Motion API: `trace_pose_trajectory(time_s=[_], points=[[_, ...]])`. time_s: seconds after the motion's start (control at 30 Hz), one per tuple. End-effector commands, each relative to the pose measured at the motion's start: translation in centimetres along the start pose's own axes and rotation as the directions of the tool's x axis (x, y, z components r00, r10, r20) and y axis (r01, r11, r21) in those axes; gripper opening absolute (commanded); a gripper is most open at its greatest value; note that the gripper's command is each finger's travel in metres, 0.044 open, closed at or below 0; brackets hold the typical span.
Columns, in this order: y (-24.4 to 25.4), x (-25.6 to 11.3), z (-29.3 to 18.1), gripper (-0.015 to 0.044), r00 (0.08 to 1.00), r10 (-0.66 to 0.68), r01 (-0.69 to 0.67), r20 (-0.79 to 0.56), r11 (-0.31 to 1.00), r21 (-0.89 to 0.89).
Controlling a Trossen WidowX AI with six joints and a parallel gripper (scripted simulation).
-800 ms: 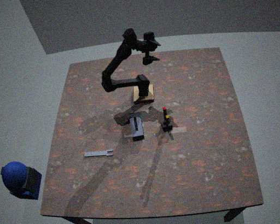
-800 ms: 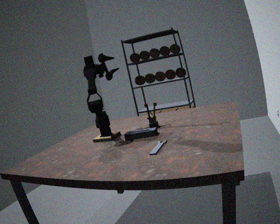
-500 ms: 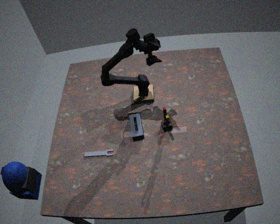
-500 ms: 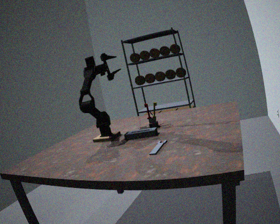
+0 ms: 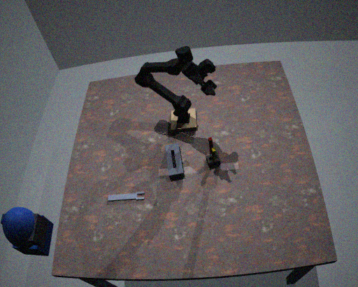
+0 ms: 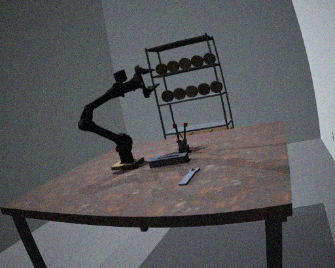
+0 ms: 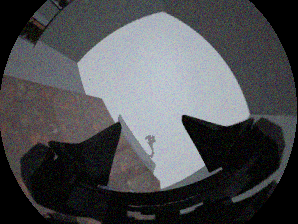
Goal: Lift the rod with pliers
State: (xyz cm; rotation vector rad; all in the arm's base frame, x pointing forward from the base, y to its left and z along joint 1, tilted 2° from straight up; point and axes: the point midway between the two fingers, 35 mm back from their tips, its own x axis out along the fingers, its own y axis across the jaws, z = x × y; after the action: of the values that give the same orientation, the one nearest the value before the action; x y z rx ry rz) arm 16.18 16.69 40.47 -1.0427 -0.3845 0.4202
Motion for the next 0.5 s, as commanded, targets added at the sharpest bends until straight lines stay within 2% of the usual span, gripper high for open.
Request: trace_pose_trajectory(time_s=[0.0, 0.23, 0.47], points=[[0.2, 2.2, -2.7, 0.044, 0.996, -0.036, 0.049, -0.079, 0.985, 0.168], [-0.1, 5.0, -8.8, 0.044, 0.972, -0.096, 0.182, -0.216, 0.886, 0.427], [-1.2, 5.6, -16.3, 0.044, 0.924, -0.149, 0.351, -0.351, 0.694, 0.629]])
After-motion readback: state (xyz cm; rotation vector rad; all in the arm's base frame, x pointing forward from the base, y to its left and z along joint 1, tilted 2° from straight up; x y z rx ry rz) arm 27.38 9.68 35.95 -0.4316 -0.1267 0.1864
